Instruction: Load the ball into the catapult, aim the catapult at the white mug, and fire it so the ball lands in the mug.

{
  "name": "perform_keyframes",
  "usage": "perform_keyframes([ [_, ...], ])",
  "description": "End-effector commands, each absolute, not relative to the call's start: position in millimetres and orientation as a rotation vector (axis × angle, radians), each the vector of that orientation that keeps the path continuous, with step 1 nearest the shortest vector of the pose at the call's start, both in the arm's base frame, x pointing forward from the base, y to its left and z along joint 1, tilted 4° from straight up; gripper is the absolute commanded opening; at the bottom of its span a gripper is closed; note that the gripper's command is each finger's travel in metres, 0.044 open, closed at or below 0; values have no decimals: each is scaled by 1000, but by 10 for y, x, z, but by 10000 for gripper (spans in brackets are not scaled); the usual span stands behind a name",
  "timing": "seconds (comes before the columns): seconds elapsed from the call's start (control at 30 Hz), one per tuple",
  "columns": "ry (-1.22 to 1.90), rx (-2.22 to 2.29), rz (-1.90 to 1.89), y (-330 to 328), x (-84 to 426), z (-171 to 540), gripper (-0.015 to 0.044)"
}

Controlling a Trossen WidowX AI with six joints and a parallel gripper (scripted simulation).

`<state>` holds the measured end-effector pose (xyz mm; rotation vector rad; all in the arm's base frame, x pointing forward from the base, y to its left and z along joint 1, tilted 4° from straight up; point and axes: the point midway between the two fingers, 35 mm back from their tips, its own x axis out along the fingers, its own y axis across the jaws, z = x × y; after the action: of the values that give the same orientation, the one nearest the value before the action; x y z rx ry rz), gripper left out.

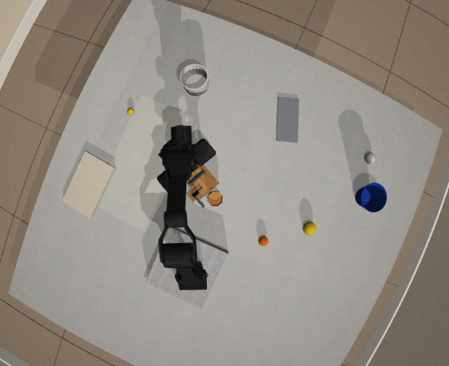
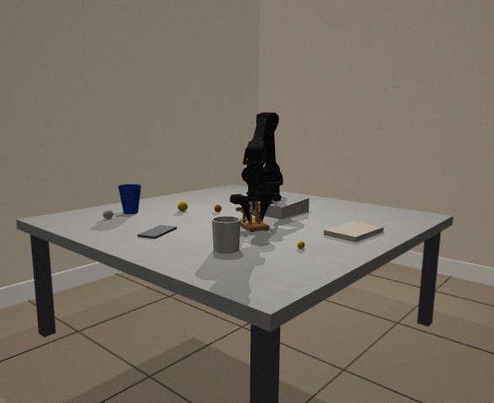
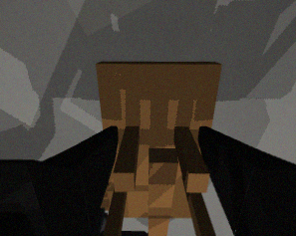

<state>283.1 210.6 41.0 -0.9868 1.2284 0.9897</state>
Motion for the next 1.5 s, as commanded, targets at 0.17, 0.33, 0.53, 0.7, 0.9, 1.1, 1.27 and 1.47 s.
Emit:
perform_keyframes([
  [0.17,1227,-987,990,2099,2821,997,440],
  [0.33,1228,-987,990,2049,2753,1407,440],
  [0.53,1225,-987,988,2064,2777,1328,440],
  [0.7,1227,-987,986,2057,2777,1136,440],
  [0.9,1227,-987,986,2064,2787,902,440],
  [1.1,1227,-987,986,2071,2797,833,440],
  [1.27,1227,-987,986,2079,2806,751,440],
  [1.47,1227,-987,986,2085,2815,654,440],
])
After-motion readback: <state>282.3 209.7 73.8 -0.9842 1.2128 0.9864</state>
